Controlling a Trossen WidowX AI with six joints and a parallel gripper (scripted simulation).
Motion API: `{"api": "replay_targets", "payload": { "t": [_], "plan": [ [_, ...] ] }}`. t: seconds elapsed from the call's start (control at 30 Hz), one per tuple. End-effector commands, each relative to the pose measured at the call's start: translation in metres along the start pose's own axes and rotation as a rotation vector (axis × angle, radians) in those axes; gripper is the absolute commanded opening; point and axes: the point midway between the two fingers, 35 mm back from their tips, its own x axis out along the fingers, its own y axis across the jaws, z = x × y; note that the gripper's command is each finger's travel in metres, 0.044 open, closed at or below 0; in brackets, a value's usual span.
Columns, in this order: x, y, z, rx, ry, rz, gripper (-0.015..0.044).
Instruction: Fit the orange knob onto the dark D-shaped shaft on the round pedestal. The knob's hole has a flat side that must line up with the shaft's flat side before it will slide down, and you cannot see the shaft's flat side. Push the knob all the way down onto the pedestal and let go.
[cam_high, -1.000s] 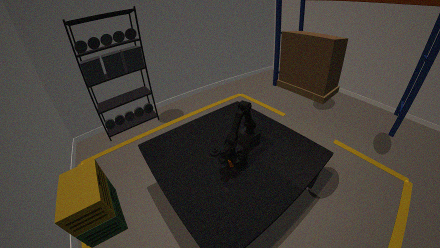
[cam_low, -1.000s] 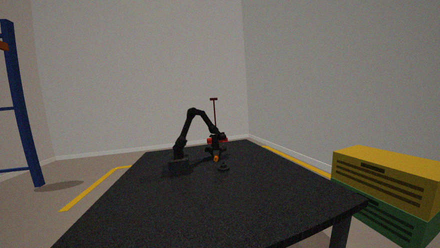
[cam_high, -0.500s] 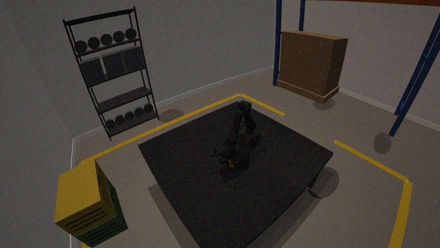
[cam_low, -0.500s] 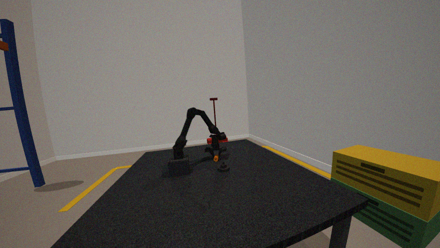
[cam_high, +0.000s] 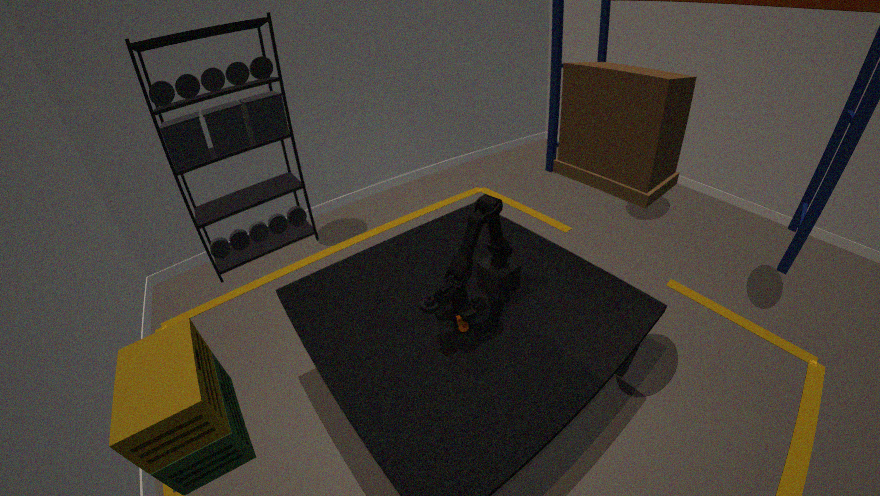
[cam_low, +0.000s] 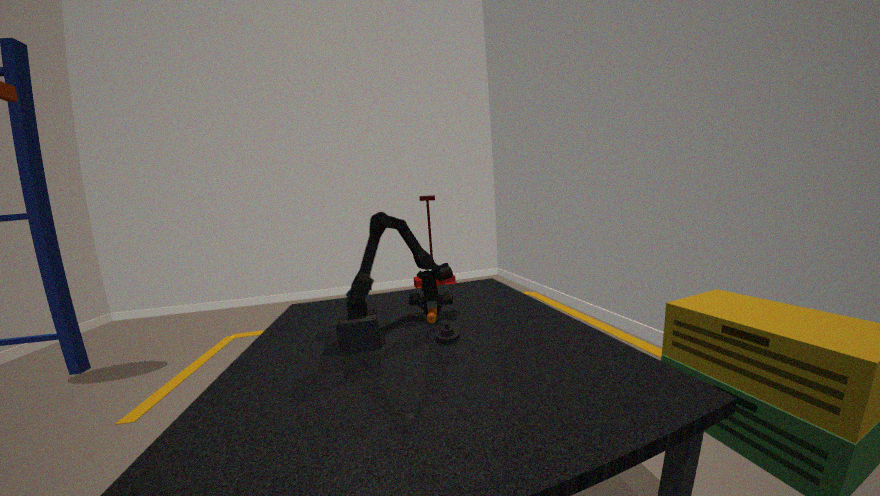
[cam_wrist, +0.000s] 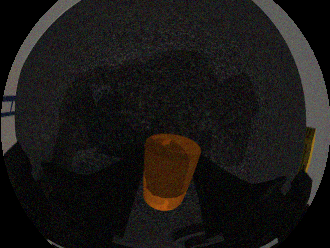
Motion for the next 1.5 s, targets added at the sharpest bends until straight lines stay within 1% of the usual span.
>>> {"api": "replay_targets", "payload": {
  "t": [0.0, 0.67, 1.47],
  "plan": [
    [-0.003, 0.000, -0.003, -0.006, -0.059, -0.003, 0.0179],
    [-0.013, 0.000, -0.020, -0.007, -0.341, -0.003, 0.0179],
    [-0.018, 0.001, -0.047, -0.007, -0.752, -0.002, 0.0179]
  ]
}}
